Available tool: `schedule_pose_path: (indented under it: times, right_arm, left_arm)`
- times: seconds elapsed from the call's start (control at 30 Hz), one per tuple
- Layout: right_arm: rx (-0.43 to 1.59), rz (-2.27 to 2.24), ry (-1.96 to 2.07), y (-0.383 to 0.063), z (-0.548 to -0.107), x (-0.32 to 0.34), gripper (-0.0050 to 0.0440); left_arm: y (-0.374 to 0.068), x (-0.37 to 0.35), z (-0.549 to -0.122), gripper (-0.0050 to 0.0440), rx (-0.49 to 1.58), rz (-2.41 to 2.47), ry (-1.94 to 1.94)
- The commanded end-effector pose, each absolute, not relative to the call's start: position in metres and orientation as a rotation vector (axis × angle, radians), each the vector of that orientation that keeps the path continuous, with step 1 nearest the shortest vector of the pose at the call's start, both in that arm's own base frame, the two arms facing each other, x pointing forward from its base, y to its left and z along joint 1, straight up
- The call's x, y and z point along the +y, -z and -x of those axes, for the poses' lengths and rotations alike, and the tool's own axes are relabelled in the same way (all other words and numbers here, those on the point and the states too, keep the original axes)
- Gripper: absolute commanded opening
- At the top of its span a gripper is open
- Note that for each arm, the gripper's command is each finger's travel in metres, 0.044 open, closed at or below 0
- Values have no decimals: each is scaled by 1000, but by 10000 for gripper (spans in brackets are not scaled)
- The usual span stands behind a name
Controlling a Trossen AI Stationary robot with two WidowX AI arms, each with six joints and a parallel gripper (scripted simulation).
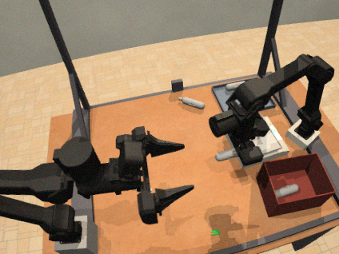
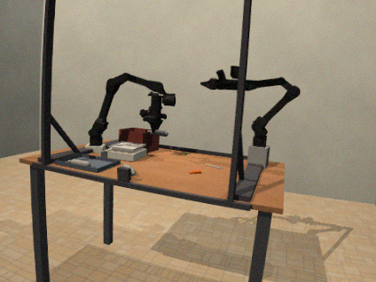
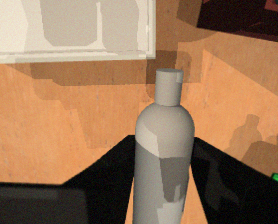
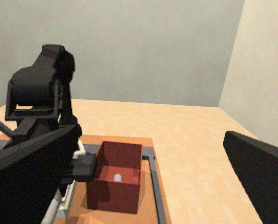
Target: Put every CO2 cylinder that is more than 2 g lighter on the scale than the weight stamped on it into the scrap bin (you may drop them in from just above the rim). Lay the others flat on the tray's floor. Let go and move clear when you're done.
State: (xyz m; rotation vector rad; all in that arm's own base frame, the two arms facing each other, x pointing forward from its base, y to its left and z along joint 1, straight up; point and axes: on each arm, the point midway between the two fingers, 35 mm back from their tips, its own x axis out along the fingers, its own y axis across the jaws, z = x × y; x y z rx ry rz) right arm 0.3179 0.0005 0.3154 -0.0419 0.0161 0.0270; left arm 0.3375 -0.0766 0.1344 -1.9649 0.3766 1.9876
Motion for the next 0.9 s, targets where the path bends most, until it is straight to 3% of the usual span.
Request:
schedule_pose_path:
  times: [0.0,0.87]
  right_arm:
    - [97,117,-86,-323,-322,0,440]
    - [434,245,-431,-318,-296,4,440]
  left_arm:
    - [-149,-84,-316,-50,380,2028,-1928]
    - [-127,-91,-249,-50,382,2021,-1932]
